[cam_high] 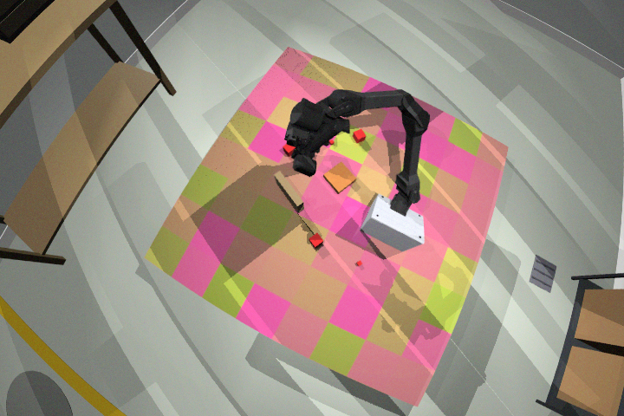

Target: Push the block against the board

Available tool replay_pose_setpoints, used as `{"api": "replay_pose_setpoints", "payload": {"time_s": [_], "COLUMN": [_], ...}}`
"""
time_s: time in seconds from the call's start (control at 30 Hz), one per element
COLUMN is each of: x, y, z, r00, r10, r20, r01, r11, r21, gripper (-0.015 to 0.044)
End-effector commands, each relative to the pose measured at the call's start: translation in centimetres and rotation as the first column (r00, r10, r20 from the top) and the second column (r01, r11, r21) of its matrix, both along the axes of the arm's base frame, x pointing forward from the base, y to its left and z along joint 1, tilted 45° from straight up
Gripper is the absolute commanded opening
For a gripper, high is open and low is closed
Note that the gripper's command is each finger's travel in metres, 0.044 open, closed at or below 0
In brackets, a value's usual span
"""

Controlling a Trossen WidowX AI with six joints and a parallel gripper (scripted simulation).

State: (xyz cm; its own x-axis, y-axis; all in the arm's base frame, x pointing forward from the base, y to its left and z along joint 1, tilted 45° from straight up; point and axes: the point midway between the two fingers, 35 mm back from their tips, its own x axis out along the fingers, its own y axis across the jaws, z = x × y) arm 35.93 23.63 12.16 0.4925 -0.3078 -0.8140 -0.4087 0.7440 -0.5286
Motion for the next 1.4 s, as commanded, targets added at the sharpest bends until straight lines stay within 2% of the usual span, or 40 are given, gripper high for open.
{"api": "replay_pose_setpoints", "payload": {"time_s": [0.0, 0.43, 0.87, 1.03, 1.17, 1.37], "x": [0.9, 2.7, 2.8, 2.8, 3.0, 3.1], "y": [-1.5, -7.4, -13.4, -13.9, -17.0, -17.1], "z": [-1.7, -8.1, -13.7, -14.1, -17.3, -17.5], "r00": [0.997, 0.924, 0.731, 0.719, 0.719, 0.719], "r10": [0.030, 0.078, 0.060, 0.058, 0.057, 0.057], "r20": [-0.067, -0.375, -0.679, -0.693, -0.693, -0.693], "r01": [-0.037, -0.214, -0.432, -0.443, -0.442, -0.442], "r11": [0.995, 0.918, 0.812, 0.807, 0.806, 0.806], "r21": [-0.097, -0.335, -0.393, -0.391, -0.393, -0.393], "gripper": [0.0000, 0.0000, 0.0000, 0.0000, 0.0000, 0.0000]}}
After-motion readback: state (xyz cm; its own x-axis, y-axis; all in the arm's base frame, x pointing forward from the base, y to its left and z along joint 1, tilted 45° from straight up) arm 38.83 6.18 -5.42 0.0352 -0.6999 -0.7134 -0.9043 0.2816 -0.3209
